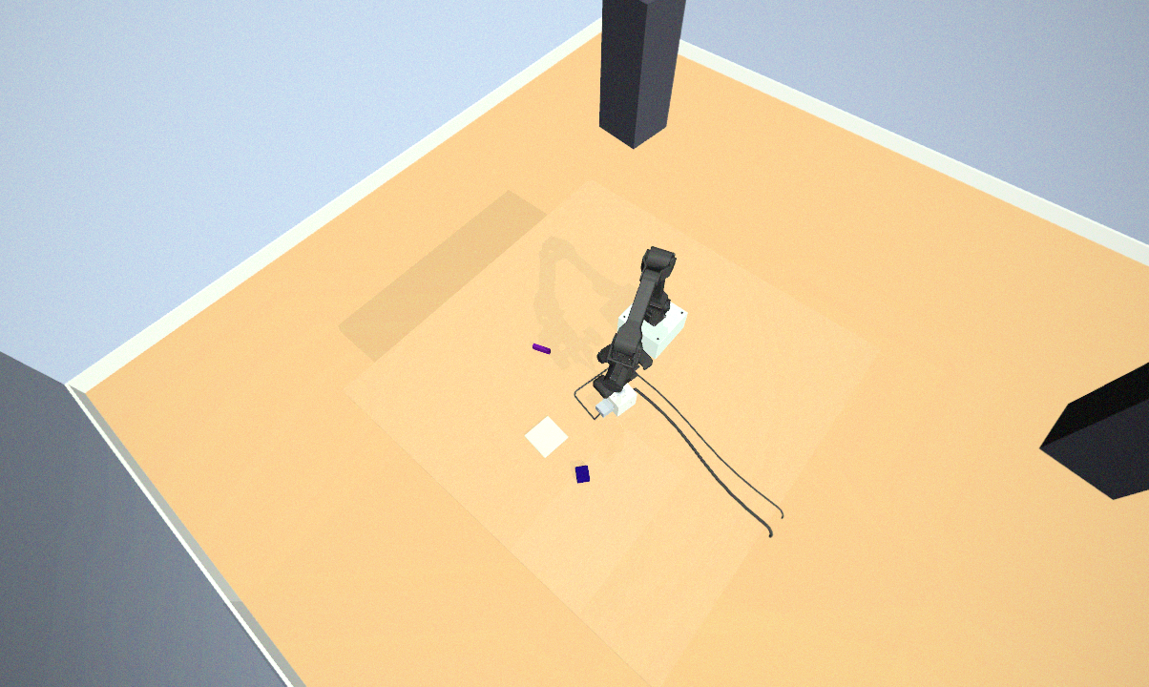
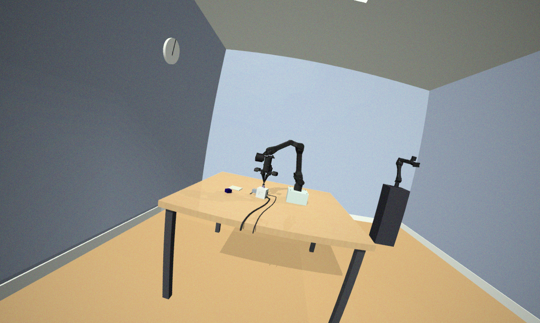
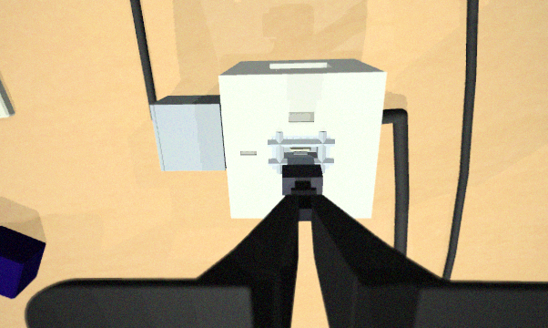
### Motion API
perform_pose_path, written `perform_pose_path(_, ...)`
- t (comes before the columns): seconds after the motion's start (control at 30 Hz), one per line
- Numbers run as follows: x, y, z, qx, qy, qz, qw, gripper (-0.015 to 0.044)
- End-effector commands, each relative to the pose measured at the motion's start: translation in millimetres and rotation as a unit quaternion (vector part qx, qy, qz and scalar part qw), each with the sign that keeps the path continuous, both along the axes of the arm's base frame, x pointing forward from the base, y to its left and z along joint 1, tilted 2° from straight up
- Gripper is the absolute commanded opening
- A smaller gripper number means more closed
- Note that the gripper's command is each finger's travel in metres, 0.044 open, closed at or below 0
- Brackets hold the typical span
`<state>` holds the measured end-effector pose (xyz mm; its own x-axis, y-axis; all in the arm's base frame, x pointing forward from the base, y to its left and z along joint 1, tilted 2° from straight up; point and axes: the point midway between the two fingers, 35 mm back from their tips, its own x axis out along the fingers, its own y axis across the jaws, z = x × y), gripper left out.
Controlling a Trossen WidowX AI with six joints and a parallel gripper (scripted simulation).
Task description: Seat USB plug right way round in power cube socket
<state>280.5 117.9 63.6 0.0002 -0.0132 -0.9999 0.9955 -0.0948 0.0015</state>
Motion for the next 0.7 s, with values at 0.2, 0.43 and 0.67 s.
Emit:
perform_pose_path(0.2,-0.6,0.0,-2.1,0.0,0.001,-0.002,1.0,0.0)
perform_pose_path(0.43,-0.6,0.2,-3.0,0.0,0.001,-0.002,1.0,0.0)
perform_pose_path(0.67,-0.6,0.3,-3.8,0.0,0.001,-0.002,1.0,0.0)
